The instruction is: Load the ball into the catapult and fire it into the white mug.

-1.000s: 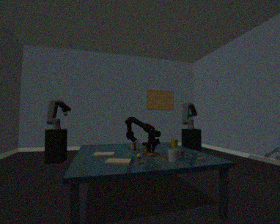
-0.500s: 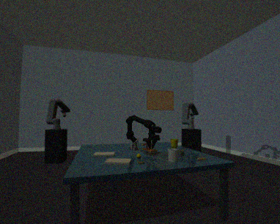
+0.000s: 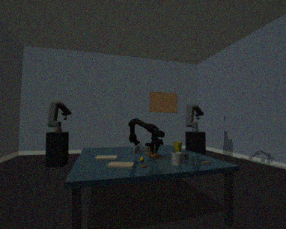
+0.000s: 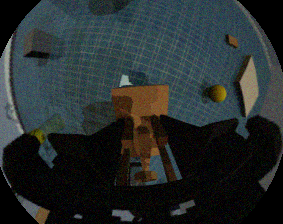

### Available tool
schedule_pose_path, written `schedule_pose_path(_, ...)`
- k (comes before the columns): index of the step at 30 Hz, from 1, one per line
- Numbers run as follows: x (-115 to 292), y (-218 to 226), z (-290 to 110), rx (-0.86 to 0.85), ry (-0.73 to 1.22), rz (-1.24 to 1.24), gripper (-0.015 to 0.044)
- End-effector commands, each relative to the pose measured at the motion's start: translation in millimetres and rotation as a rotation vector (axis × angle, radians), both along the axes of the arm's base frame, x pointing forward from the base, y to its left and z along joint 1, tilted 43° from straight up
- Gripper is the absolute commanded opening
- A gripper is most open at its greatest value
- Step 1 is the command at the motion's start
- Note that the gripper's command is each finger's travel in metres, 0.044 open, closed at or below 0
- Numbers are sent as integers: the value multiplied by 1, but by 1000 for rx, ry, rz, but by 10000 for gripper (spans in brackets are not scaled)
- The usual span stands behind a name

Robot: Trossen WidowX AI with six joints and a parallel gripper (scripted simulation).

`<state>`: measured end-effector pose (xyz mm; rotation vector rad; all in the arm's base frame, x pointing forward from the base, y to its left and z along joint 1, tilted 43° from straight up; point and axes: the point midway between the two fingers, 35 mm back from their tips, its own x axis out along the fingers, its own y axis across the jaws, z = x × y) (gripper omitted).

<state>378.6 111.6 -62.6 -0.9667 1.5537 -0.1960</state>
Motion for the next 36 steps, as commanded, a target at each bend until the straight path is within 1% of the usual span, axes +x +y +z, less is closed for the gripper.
schedule_pose_path(1, 0, 0, -5, -4, 3, 18, 0)
schedule_pose_path(15, 1, -15, -23, -8, 7, 24, 0)
schedule_pose_path(21, 2, -16, -19, -4, 3, 6, 0)
schedule_pose_path(36, 2, -14, -17, -4, 3, 6, 394)
